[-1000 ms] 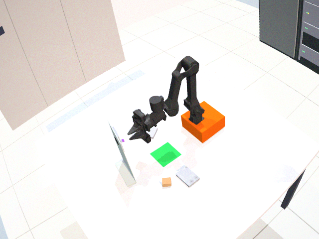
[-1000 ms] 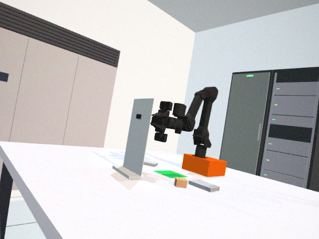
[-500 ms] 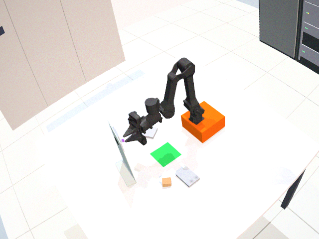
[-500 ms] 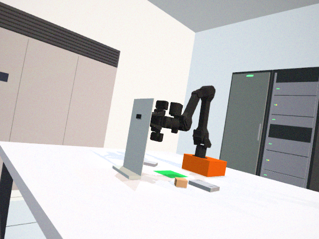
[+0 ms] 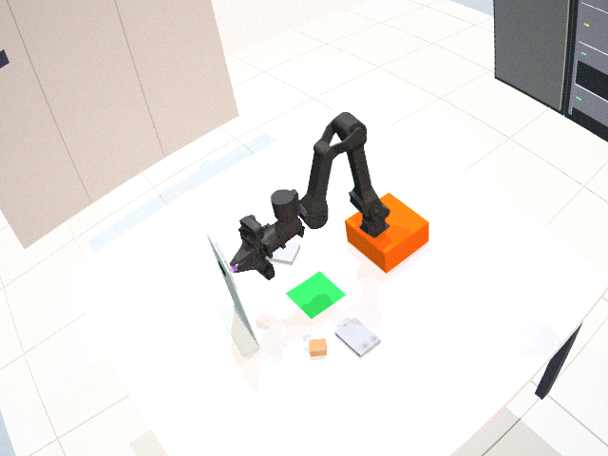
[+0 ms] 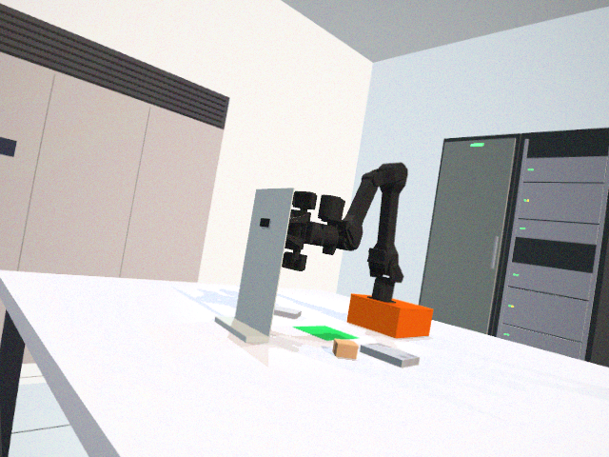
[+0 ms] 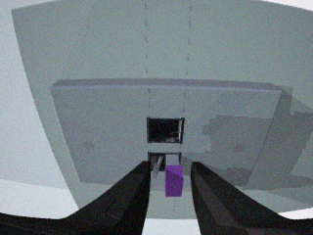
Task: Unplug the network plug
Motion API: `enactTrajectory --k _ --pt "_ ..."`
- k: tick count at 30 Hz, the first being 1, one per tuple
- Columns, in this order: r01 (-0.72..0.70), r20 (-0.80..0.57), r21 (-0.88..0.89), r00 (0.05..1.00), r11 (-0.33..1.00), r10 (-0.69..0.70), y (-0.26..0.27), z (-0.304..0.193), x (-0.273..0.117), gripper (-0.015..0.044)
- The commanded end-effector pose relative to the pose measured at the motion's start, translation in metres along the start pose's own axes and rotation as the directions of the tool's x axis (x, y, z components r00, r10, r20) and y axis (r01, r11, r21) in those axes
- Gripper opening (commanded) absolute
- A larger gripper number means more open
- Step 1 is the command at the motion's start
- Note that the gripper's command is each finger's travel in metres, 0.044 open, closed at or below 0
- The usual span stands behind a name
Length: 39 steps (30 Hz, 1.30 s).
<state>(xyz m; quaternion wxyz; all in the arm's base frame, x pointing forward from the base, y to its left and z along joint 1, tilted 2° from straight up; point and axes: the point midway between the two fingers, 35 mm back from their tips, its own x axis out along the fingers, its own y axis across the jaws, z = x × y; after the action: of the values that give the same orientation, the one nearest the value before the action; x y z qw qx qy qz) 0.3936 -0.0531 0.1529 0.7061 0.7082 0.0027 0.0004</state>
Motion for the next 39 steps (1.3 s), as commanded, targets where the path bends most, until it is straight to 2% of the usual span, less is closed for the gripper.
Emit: enactTrajectory --k 1,14,39 --pt "-0.002 -0.006 0.004 1.0 1.0 0.002 0.0 -0.001 0.001 0.0083" --pt "-0.002 -0.006 0.004 1.0 1.0 0.002 0.0 -0.001 0.001 0.0" --pt "-0.001 -0.006 0.004 1.0 1.0 0.001 0.0 -0.002 -0.012 0.0"
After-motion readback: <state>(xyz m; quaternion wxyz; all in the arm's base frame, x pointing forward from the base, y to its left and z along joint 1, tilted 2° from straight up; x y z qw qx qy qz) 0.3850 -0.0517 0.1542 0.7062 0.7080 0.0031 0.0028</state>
